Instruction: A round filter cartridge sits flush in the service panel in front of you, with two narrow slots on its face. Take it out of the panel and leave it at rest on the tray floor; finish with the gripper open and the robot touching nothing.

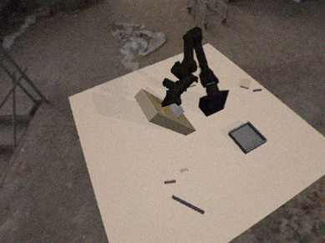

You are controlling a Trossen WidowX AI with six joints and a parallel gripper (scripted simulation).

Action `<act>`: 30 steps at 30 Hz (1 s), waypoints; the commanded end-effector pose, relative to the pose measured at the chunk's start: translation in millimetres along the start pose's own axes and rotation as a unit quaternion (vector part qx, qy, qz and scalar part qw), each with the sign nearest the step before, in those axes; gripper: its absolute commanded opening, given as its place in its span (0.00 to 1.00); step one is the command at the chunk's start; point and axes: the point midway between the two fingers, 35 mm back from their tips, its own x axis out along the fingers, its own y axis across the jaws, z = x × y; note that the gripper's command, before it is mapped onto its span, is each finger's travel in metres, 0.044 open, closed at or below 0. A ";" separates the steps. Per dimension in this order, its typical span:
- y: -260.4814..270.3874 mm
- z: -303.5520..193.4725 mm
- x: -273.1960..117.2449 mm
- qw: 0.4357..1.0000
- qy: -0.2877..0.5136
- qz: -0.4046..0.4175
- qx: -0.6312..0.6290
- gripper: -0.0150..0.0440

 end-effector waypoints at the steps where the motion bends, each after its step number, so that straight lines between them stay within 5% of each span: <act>1: 0.8 0.2 1.8 1.000 0.001 0.002 -0.002 0.44; 30: 0.8 0.5 12.9 1.000 0.000 0.002 -0.002 0.44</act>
